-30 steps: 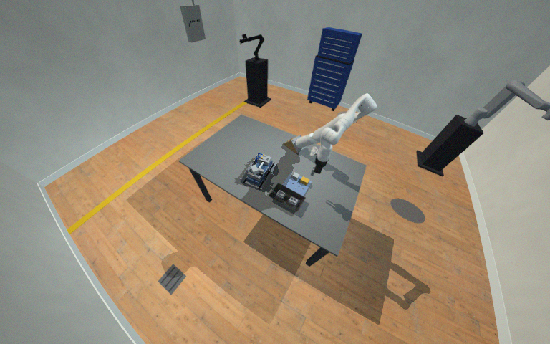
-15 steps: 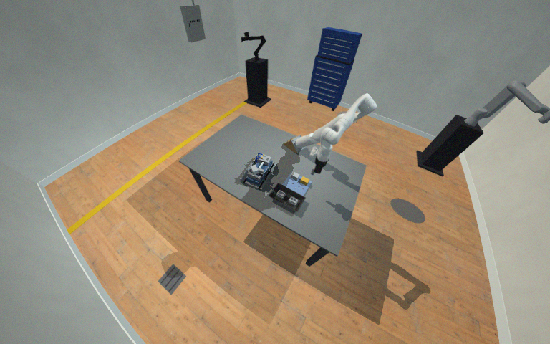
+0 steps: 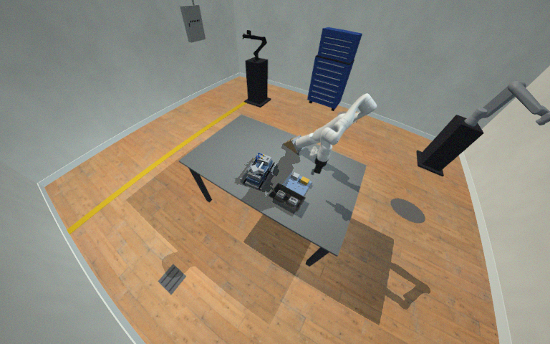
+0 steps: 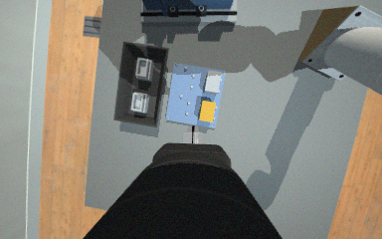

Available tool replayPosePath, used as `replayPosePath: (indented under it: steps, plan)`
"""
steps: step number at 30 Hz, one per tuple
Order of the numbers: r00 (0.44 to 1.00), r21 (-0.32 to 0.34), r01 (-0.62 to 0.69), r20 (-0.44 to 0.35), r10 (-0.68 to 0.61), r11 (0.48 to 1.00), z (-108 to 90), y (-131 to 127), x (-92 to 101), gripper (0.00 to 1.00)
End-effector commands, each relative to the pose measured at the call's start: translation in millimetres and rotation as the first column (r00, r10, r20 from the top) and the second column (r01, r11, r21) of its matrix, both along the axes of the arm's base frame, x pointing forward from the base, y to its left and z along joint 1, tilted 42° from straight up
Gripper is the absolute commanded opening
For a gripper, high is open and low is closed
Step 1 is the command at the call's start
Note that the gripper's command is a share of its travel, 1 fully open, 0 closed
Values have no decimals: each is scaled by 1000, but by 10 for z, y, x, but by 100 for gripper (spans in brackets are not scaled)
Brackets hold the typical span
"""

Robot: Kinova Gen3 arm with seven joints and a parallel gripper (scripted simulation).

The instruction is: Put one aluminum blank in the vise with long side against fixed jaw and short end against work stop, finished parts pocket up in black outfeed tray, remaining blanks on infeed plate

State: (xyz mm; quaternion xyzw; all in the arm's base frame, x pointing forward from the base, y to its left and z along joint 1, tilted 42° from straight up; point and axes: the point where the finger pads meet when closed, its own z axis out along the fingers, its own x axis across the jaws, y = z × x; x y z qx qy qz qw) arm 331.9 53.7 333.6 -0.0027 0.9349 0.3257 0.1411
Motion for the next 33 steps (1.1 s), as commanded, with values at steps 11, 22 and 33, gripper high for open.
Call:
replayPosePath:
  steps: [11,22,33]
  plan:
    - [1000,-3,1,8,-1,1000,-112,60,51,0]
    - [1000,-3,1,7,-1,1000,-276,189,111,0]
    - [1000,-3,1,7,-1,1000,-436,315,168,0]
